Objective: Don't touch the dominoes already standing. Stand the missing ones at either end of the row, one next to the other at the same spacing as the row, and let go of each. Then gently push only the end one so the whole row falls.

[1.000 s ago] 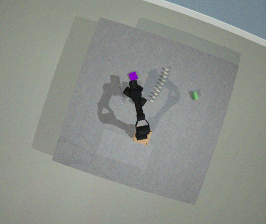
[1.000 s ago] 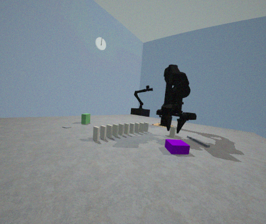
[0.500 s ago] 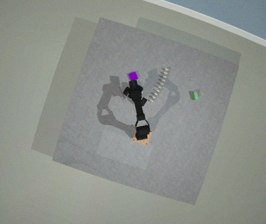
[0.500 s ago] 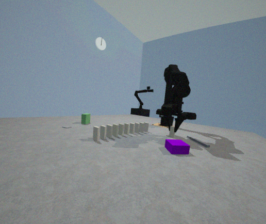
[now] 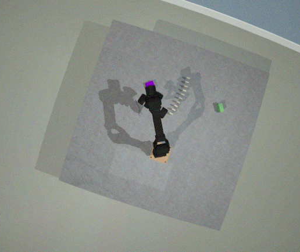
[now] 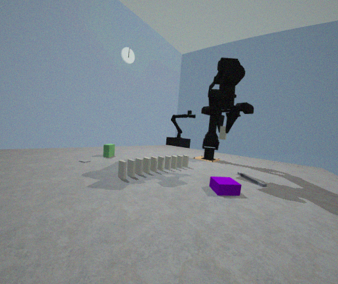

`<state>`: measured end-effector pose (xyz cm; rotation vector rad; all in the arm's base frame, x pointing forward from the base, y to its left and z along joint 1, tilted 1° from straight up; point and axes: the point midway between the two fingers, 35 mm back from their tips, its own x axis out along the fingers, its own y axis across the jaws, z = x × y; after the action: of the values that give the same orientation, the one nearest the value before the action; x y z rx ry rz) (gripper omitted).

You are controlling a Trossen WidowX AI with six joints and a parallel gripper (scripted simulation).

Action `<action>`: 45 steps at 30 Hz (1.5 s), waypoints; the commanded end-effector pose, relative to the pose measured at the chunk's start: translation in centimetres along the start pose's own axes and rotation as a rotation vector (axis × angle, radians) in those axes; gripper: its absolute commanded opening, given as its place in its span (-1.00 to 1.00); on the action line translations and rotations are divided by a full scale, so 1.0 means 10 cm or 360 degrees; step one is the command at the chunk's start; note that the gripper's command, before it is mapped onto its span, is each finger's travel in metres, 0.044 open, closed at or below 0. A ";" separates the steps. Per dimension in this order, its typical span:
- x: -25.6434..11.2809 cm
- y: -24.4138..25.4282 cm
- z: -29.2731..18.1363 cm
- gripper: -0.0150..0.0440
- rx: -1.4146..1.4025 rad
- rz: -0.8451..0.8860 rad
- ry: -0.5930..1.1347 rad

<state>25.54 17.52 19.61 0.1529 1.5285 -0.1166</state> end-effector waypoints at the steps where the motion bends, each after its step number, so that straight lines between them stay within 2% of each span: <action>1: -0.08 -0.01 -0.03 -0.13 0.0013 0.0001 0.0011; 3: -0.08 -0.11 0.02 -0.13 0.0008 -0.0001 0.0010; 12: -0.08 -1.30 0.21 -0.13 -0.0060 -0.0024 0.0002; 19: -0.05 -1.32 0.21 -0.13 -0.0062 -0.0024 0.0002; 45: 0.99 -1.32 0.25 -0.13 -0.0063 -0.0026 0.0001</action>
<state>26.32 4.35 10.99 0.1146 1.5258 -0.1007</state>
